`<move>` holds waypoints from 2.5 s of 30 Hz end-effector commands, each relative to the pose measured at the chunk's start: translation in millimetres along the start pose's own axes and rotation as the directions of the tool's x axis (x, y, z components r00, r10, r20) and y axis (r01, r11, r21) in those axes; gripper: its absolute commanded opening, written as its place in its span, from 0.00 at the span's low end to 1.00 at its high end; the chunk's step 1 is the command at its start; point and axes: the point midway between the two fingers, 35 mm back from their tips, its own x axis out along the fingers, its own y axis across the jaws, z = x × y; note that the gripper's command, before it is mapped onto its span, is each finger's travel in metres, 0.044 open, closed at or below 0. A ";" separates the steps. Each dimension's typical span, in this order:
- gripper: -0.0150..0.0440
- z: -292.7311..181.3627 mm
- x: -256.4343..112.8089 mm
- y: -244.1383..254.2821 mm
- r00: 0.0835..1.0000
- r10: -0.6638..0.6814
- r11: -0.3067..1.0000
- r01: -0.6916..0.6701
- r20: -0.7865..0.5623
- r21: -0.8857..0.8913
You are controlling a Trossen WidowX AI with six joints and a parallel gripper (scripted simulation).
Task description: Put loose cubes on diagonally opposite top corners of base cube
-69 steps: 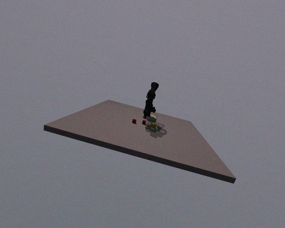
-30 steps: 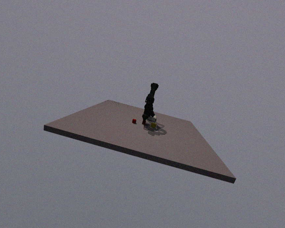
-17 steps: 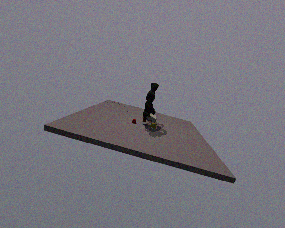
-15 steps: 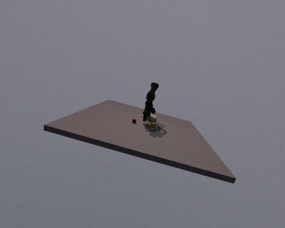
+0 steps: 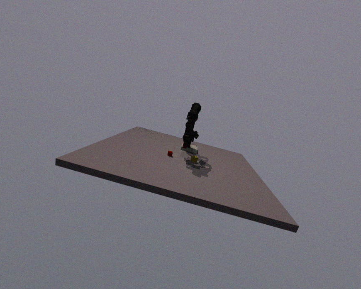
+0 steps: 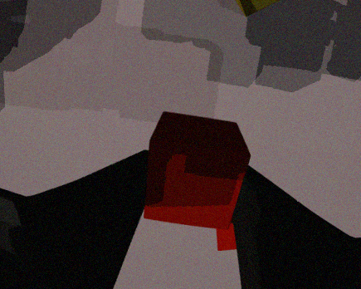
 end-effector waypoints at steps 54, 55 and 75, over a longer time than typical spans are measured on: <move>0.43 122.8 12.1 -30.1 1.000 -0.015 0.986 0.013 0.009 0.168; 0.43 122.8 12.1 -30.1 1.000 -0.015 0.986 0.013 0.009 0.168; 0.43 123.2 35.0 -30.9 1.000 -0.015 0.983 0.013 0.009 0.184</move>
